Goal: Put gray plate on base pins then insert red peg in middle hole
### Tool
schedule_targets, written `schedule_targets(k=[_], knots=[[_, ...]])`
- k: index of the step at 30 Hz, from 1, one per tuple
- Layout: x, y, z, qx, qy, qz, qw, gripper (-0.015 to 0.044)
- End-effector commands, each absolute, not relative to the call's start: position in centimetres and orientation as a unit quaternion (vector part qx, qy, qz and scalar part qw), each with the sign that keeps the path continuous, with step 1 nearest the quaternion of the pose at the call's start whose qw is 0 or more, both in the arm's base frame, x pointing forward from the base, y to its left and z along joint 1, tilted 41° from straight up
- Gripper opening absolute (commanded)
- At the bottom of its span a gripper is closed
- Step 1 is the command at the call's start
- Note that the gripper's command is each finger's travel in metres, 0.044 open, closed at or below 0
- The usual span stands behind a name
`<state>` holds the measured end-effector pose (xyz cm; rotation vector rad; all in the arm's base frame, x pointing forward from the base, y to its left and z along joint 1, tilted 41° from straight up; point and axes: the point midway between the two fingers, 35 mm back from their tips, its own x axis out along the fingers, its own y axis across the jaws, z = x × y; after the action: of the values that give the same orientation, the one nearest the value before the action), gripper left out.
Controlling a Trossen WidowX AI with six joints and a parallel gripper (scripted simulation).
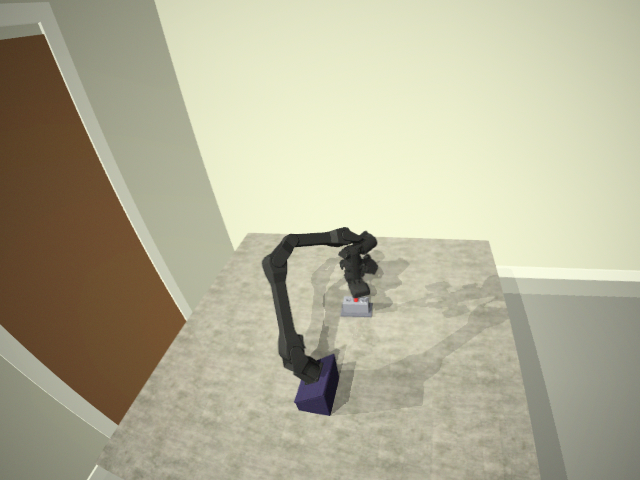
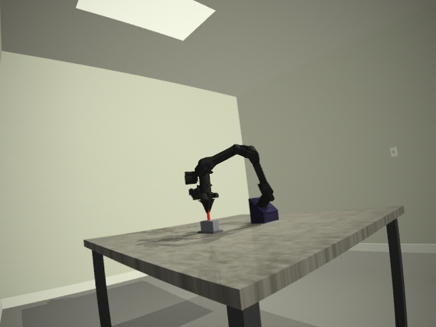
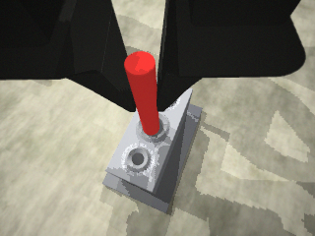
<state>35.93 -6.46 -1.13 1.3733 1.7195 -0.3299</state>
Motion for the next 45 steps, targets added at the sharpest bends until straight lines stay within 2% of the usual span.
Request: schedule_targets(k=[1, 22, 28, 45], knots=[[35.97, -6.29, -1.12, 0.553, 0.693, -0.133, 0.442, 0.0], [35.95, -6.15, -1.17, 0.551, 0.694, -0.132, 0.444, 0.0], [35.95, -6.15, -1.17, 0.551, 0.694, -0.132, 0.444, 0.015], [35.97, -6.54, -0.76, 0.554, 0.694, -0.133, 0.441, 0.015]])
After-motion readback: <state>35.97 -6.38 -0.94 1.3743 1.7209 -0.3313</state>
